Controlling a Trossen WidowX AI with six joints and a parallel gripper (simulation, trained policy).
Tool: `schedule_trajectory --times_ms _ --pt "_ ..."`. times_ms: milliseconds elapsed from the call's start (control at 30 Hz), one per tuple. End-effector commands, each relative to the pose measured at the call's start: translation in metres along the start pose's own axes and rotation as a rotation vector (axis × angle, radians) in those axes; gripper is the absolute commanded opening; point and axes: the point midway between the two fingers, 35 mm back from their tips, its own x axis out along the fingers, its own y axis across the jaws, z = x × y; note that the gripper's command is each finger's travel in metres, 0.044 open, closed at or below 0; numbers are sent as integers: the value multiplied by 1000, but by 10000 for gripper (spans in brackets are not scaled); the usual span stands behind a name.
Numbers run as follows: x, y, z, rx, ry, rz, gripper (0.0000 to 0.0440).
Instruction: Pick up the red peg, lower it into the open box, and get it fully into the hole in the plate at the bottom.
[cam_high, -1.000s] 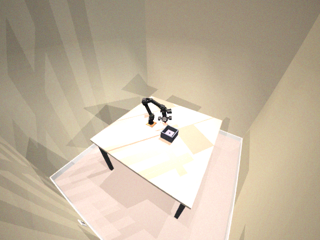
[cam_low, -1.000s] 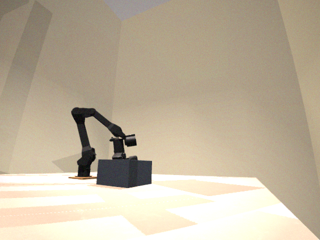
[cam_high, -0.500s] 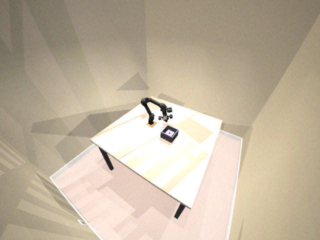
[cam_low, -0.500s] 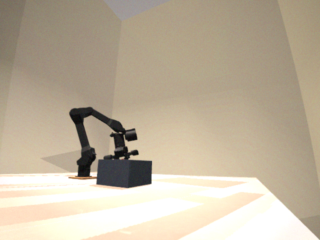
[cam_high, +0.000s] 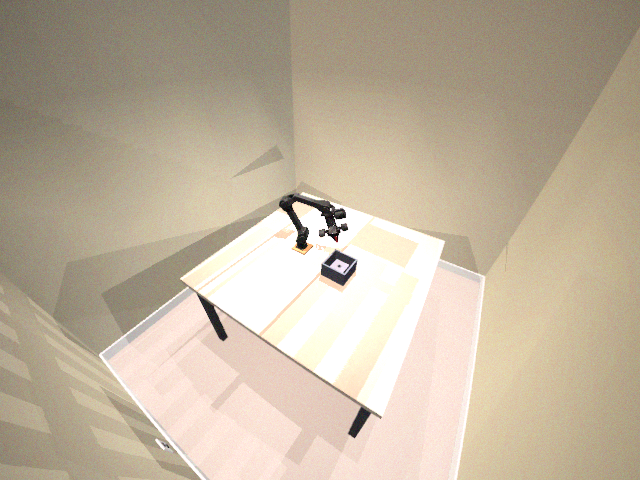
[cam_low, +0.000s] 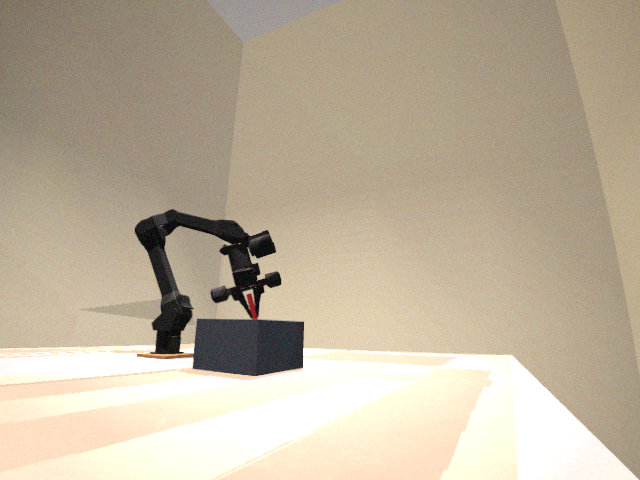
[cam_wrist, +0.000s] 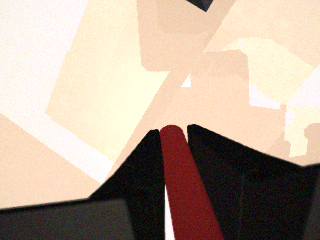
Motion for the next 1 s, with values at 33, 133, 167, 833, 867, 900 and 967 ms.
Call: schedule_trajectory --times_ms 33,133,167,833,867,900,967 --pt "-9 6 25 5 -54 12 0" --pt "-10 8 39 17 -78 9 0" --pt "-10 8 43 21 -85 8 0" --pt "5 6 118 116 -193 -15 0" --pt "6 6 121 121 -196 -17 0" --pt "8 5 124 126 -200 -19 0" --pt "11 4 131 137 -206 -22 1"
